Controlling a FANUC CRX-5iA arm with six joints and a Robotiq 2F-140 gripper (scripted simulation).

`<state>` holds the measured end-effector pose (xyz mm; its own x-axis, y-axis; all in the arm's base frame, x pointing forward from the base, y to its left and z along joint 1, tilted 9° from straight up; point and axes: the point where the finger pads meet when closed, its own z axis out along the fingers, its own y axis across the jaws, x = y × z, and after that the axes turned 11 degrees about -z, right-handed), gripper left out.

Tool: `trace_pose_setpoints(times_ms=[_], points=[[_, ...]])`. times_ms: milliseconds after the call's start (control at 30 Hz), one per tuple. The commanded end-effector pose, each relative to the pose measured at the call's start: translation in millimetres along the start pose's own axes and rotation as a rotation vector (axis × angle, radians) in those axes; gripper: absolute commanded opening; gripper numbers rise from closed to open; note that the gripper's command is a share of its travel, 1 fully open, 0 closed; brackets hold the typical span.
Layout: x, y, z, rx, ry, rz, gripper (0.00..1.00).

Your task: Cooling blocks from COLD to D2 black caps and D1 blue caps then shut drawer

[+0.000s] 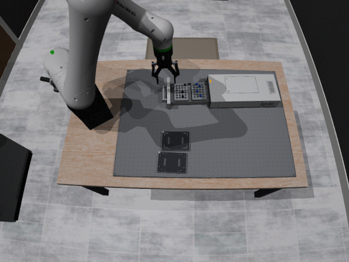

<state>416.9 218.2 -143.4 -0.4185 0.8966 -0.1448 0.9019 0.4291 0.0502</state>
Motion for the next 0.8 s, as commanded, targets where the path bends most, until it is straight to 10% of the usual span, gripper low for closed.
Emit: trace_pose_setpoints(times_ms=[0, 767], points=[[-3, 16, 0, 0.0, 0.001, 0.0, 0.66], [-19, 95, 4, 0.0, 0.001, 0.0, 0.66]])
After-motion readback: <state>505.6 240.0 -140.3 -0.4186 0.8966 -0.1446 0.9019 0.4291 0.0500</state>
